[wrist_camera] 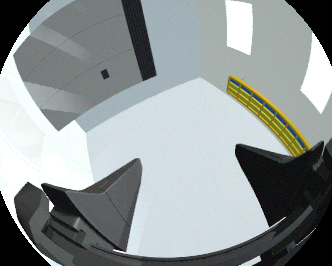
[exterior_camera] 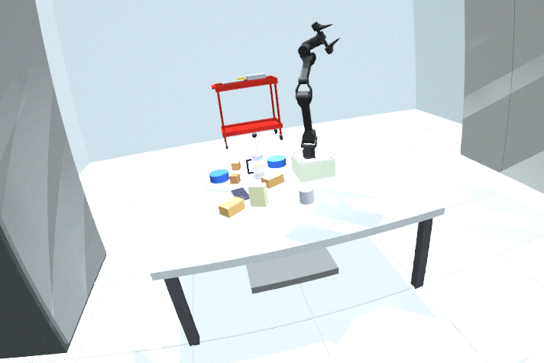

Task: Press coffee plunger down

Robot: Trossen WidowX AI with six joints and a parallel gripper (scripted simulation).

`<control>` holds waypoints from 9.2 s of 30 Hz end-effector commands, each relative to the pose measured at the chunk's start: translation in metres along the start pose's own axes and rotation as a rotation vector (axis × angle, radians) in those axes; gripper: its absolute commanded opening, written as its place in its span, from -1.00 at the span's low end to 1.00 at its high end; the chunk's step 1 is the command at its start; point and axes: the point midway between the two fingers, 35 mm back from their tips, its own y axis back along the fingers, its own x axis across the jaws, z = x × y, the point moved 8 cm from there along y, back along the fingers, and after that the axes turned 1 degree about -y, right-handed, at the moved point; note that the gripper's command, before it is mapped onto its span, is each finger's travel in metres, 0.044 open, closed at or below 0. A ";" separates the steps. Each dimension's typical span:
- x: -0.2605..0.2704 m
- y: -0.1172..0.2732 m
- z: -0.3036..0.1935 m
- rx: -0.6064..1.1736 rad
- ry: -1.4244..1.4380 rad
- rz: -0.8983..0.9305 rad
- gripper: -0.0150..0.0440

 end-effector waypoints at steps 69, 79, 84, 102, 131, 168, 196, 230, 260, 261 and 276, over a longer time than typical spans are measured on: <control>0.216 0.367 -0.219 -2.041 0.405 2.497 1.00; 0.241 0.382 -0.228 -2.053 0.416 2.498 1.00; 0.240 0.389 -0.230 -2.054 0.416 2.497 1.00; 0.243 0.417 -0.238 -2.055 0.414 2.499 1.00; 0.247 0.422 -0.240 -2.055 0.414 2.500 -0.08; 0.294 0.457 -0.259 -2.056 0.413 2.500 -0.08; 0.309 0.489 -0.268 -2.056 0.411 2.501 -0.08; 0.301 0.499 -0.269 -2.057 0.410 2.501 -0.08; 0.297 0.498 -0.269 -2.050 0.388 2.522 1.00; 0.297 0.498 -0.269 -2.050 0.388 2.522 1.00; 0.256 0.441 -0.246 -2.051 0.401 2.512 1.00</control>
